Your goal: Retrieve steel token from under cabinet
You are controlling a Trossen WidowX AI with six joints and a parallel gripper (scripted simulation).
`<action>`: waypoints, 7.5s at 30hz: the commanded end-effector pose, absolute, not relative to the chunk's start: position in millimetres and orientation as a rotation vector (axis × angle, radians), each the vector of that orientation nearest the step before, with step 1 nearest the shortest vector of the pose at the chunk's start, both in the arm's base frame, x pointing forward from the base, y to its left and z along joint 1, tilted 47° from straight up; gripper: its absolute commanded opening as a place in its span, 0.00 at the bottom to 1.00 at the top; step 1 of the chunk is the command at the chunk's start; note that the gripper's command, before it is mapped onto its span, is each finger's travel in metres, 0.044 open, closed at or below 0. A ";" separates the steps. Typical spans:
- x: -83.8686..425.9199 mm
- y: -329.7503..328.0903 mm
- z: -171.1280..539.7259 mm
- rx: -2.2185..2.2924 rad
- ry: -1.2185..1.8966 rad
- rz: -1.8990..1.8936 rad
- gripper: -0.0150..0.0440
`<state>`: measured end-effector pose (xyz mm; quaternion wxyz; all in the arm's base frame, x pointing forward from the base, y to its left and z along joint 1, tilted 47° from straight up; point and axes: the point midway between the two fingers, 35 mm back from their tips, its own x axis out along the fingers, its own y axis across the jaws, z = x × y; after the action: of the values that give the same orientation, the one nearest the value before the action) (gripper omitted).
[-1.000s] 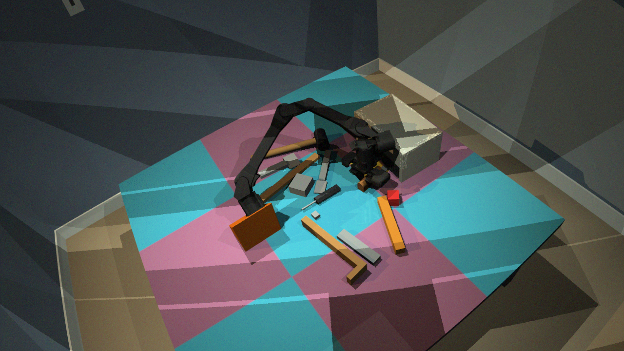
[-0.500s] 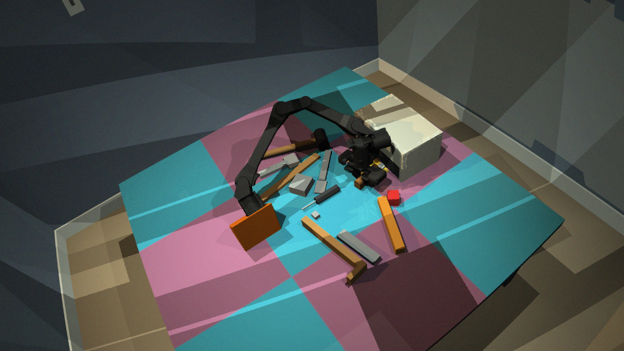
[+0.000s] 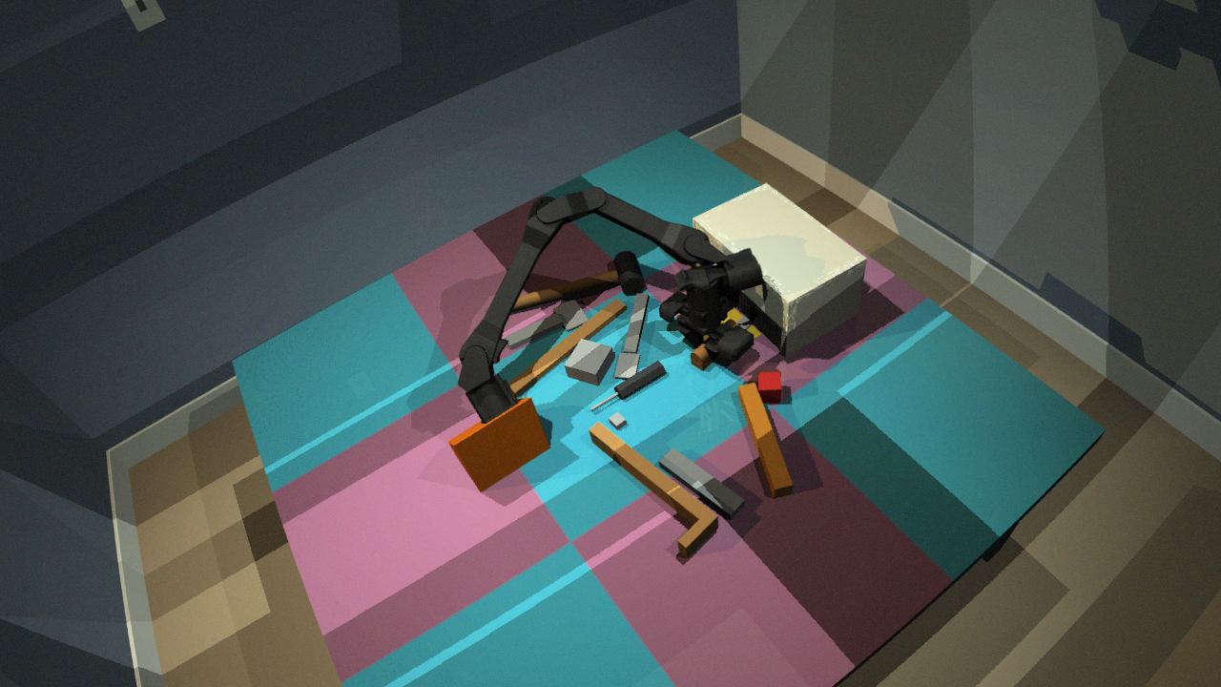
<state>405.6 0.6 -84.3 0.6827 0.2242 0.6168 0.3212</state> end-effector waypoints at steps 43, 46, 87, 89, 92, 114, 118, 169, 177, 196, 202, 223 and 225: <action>360.7 -3.1 -92.4 0.508 1.379 0.728 0.25; 357.5 -3.5 -92.9 0.508 1.380 0.728 0.25; 310.9 -8.7 -101.0 0.509 1.382 0.727 0.25; 308.4 -9.0 -101.5 0.509 1.382 0.727 0.25; 304.7 -9.4 -102.1 0.509 1.383 0.727 0.25; 275.8 -13.0 -107.3 0.509 1.384 0.726 0.25; 270.3 -13.7 -108.3 0.509 1.384 0.726 0.25; 228.4 -29.6 -121.5 0.510 1.388 0.724 0.30; 228.5 -28.6 -121.3 0.509 1.389 0.726 0.59; 228.1 -26.7 -122.7 0.510 1.388 0.723 0.71; 227.7 -27.6 -122.2 0.506 1.389 0.725 0.49; 235.6 -27.3 -121.3 0.507 1.388 0.725 0.25; 238.6 -27.1 -121.0 0.507 1.387 0.725 0.25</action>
<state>232.7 -27.1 -121.4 0.6794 0.2264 0.6186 0.3232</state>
